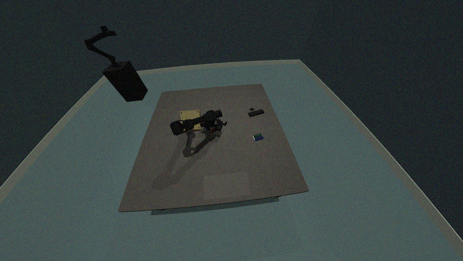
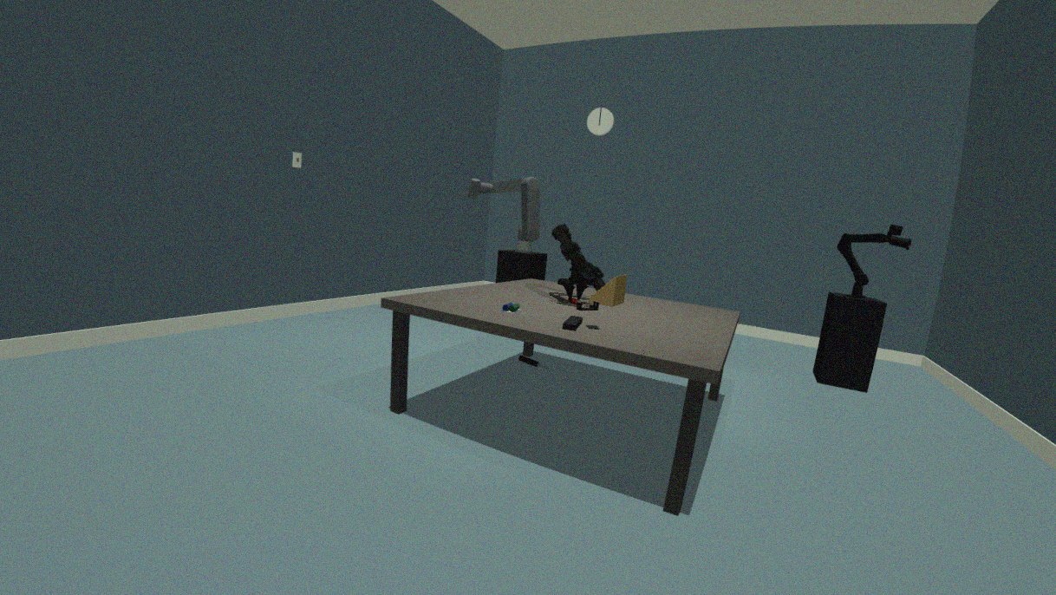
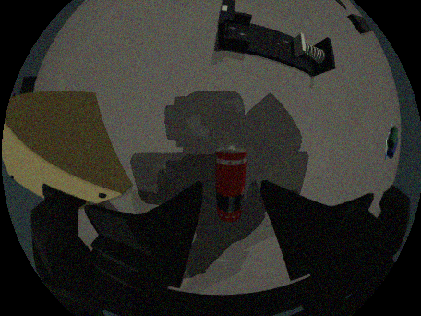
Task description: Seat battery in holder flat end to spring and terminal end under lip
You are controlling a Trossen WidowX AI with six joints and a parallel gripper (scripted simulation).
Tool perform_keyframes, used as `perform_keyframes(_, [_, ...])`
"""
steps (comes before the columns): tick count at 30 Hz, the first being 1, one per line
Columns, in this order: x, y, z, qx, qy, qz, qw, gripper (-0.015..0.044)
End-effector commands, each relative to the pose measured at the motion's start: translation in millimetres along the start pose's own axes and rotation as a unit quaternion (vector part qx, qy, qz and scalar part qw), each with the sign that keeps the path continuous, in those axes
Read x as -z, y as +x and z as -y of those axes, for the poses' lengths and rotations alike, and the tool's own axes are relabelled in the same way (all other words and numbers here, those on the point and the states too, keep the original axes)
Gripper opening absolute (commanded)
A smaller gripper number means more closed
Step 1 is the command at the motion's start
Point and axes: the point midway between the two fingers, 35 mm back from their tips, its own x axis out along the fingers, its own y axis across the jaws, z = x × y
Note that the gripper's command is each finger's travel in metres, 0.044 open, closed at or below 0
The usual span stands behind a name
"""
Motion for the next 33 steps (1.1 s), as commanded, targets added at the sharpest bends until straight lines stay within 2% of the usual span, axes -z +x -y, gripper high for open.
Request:
perform_keyframes(1, [1, 8, -1, 0.000, -0.001, -0.003, 1.000, 0.0242])
perform_keyframes(6, [2, 14, -1, 0.000, -0.001, -0.004, 1.000, 0.0242])
perform_keyframes(12, [2, 14, -1, 0.000, -0.001, -0.004, 1.000, 0.0085])
perform_keyframes(20, [2, 13, -1, 0.000, -0.001, -0.004, 1.000, 0.0080])
perform_keyframes(27, [1, -32, -1, -0.001, -0.001, -0.003, 1.000, 0.0080])
perform_keyframes(33, [1, -37, -1, -0.001, -0.006, -0.003, 1.000, 0.0080])
